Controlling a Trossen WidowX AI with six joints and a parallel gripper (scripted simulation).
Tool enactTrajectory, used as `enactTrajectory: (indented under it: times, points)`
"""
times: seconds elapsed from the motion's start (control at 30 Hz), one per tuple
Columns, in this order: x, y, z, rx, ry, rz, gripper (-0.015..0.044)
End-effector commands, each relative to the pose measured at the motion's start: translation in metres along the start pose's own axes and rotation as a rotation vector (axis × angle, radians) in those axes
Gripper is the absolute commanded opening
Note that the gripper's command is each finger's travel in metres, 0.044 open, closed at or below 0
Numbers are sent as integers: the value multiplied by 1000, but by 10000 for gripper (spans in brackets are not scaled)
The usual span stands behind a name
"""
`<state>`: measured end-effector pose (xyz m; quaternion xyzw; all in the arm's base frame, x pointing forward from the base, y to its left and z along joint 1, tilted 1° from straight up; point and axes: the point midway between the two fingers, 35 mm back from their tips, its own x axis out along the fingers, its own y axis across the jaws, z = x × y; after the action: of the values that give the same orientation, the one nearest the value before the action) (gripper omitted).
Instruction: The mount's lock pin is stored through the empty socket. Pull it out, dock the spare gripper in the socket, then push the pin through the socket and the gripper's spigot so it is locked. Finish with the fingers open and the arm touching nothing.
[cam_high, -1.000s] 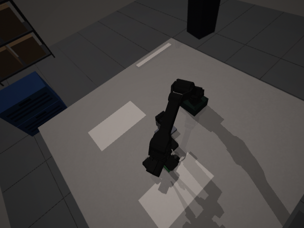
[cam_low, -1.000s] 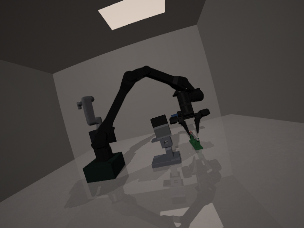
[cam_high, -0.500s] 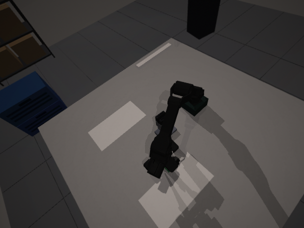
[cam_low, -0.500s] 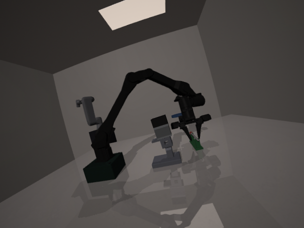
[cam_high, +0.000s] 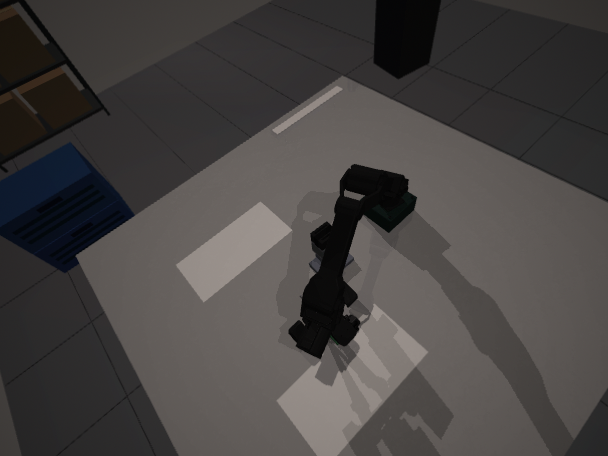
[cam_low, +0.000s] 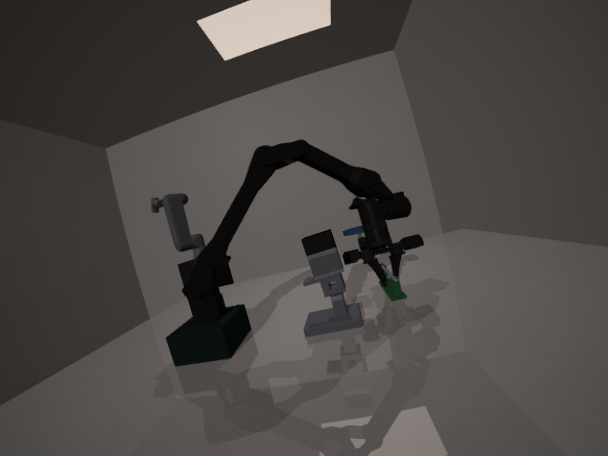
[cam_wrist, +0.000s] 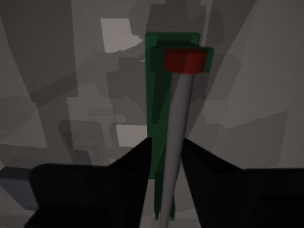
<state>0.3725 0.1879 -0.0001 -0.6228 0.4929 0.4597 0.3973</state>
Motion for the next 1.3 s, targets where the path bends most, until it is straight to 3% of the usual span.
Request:
enactTrajectory:
  times: [0.0,0.03,0.5,1.27]
  points:
    - [1,-1,0,5,4,-4,23]
    - [1,-1,0,5,4,-4,0]
    - [-3,0,-1,5,4,-4,0]
    - [-67,0,-18,5,4,-4,0]
